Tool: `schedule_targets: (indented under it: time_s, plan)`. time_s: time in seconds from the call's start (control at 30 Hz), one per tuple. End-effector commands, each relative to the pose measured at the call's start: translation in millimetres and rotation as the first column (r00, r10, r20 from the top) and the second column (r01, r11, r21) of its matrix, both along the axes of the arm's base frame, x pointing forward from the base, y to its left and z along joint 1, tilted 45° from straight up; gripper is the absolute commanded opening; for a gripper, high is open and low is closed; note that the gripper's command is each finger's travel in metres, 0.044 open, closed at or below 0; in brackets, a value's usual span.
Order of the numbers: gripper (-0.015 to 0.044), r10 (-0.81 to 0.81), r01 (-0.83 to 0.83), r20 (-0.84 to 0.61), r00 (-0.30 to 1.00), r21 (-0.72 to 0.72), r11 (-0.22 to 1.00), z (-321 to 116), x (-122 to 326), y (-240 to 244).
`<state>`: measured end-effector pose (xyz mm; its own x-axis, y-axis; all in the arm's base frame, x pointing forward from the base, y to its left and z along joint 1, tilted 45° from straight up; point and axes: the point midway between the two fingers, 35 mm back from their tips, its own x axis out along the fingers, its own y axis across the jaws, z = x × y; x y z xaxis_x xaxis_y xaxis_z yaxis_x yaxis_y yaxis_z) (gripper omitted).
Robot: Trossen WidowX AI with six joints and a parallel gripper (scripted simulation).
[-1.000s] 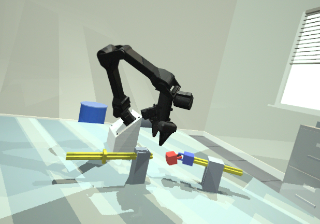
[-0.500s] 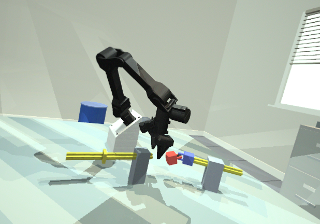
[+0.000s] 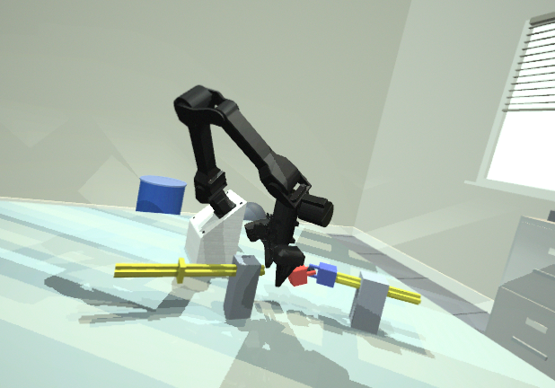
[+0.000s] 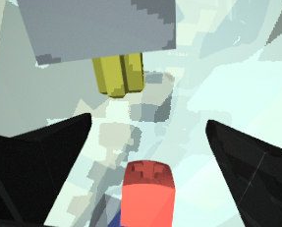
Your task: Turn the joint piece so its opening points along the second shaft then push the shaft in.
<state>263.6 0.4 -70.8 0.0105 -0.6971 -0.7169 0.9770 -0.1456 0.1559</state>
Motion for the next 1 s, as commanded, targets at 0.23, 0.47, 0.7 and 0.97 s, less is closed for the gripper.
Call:
schedule_targets:
  time_s: [0.23,0.47,0.7,0.97]
  plan:
    - [0.044,-0.004,0.004,-0.004,1.0,0.003,1.0,-33.7,7.2,31.1]
    - [0.044,-0.004,0.004,-0.004,1.0,0.003,1.0,-40.1,7.9,33.7]
    - [0.044,-0.004,0.004,-0.004,1.0,0.003,1.0,-48.6,8.7,26.1]
    - [0.044,-0.005,0.005,-0.004,1.0,0.001,1.0,-58.0,9.0,17.1]
